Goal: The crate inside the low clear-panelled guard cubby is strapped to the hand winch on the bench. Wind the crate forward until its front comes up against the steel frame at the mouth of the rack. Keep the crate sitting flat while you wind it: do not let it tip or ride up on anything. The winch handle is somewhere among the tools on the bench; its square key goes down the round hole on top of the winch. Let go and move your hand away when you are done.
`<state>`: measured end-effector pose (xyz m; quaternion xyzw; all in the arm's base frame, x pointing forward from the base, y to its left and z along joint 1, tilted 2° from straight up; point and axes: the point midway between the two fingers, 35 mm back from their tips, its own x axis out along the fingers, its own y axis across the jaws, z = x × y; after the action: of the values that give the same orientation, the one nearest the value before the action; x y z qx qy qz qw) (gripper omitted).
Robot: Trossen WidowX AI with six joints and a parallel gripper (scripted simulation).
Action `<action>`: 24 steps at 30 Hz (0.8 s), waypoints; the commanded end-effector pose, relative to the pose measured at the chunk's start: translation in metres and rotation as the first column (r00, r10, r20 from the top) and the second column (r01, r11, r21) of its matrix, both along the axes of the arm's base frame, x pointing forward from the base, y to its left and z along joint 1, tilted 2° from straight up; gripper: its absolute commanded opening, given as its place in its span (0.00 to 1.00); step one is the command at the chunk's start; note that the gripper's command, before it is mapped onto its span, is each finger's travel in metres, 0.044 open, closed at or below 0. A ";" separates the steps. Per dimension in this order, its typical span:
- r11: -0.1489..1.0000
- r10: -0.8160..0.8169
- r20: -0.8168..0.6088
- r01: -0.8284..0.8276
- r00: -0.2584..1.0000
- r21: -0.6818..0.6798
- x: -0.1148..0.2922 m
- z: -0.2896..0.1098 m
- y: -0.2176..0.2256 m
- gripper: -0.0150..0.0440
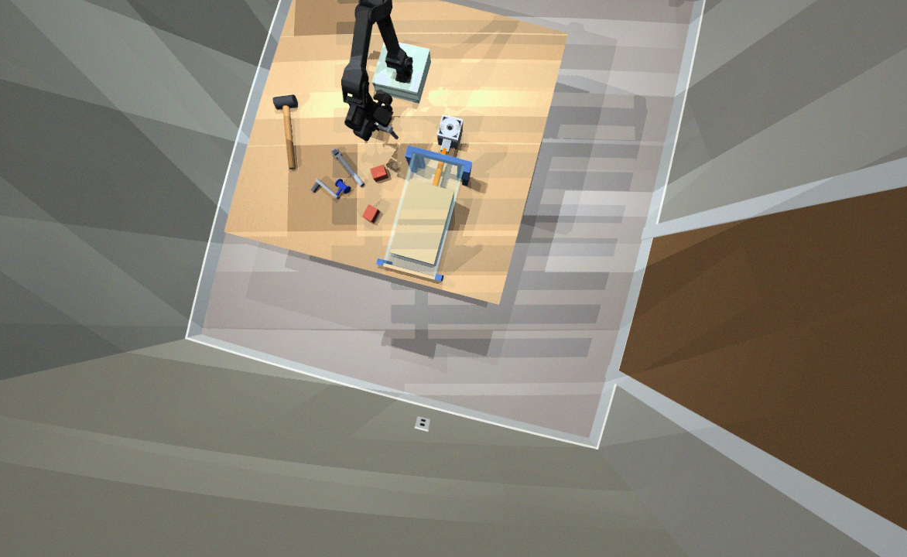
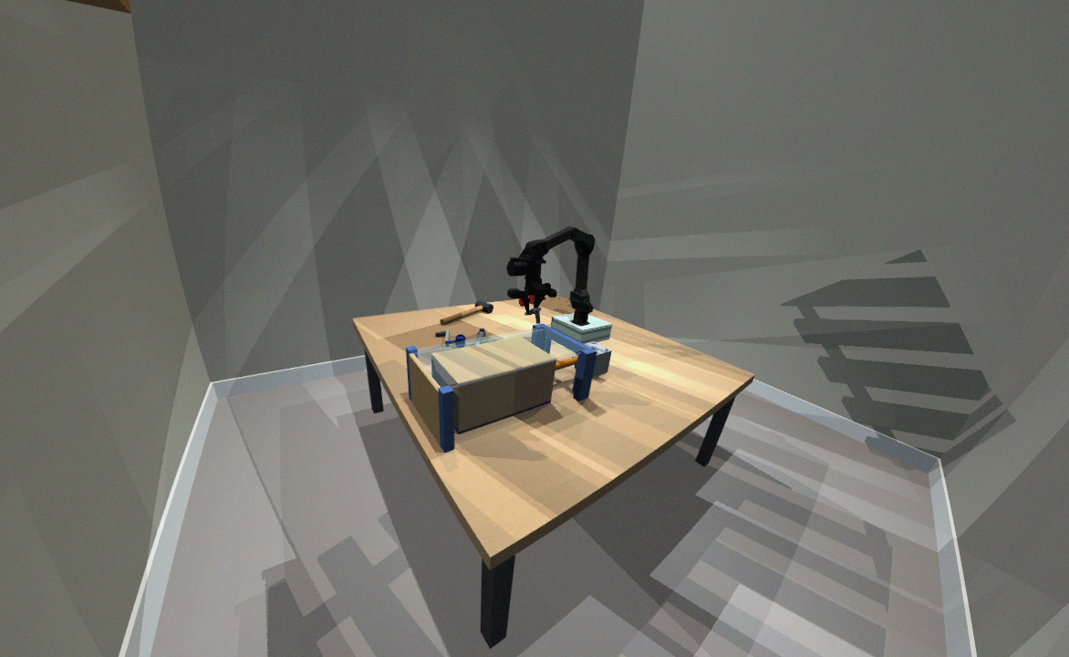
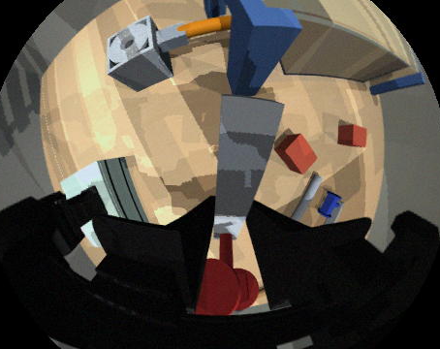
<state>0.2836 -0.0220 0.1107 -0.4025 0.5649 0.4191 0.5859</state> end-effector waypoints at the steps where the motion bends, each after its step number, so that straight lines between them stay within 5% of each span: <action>1: 0.996 0.088 -0.009 -0.088 0.996 0.004 0.003 0.001 0.022 0.25; 24: 0.851 0.524 -0.057 -0.525 0.850 -0.010 -0.009 0.009 0.132 0.25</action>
<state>0.2785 0.0949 0.1183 -0.5198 0.4693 0.5506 0.4544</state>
